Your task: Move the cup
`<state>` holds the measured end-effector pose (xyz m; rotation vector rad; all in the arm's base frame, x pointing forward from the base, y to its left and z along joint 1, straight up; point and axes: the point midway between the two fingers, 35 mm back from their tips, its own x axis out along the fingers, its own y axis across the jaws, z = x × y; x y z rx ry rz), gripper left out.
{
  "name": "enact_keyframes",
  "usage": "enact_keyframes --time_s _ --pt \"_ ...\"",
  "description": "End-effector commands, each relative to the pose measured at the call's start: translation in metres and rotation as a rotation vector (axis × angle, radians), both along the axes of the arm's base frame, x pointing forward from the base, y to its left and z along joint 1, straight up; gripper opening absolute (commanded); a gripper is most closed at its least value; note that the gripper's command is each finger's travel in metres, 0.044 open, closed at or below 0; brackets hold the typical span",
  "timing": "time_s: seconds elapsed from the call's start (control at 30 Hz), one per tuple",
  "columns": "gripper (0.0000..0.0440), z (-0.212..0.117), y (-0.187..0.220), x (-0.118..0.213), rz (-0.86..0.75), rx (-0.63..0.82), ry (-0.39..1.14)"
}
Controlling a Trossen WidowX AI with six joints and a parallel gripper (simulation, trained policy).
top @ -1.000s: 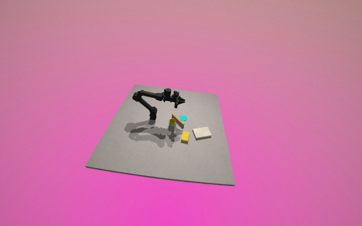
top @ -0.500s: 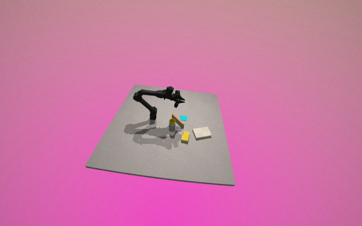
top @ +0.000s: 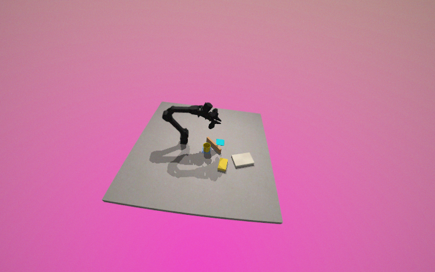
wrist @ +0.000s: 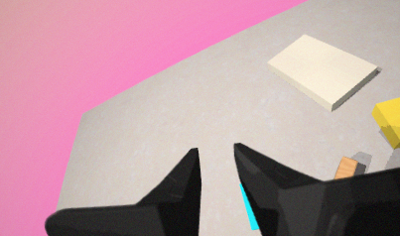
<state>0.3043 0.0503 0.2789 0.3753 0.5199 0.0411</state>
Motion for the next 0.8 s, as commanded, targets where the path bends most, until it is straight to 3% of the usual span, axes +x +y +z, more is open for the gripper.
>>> enact_keyframes --time_s 0.0,0.77 --pt "0.0105 -0.002 0.003 -0.001 -0.007 0.013 0.056" --pt "0.0126 -0.037 0.006 -0.019 -0.024 -0.036 0.446"
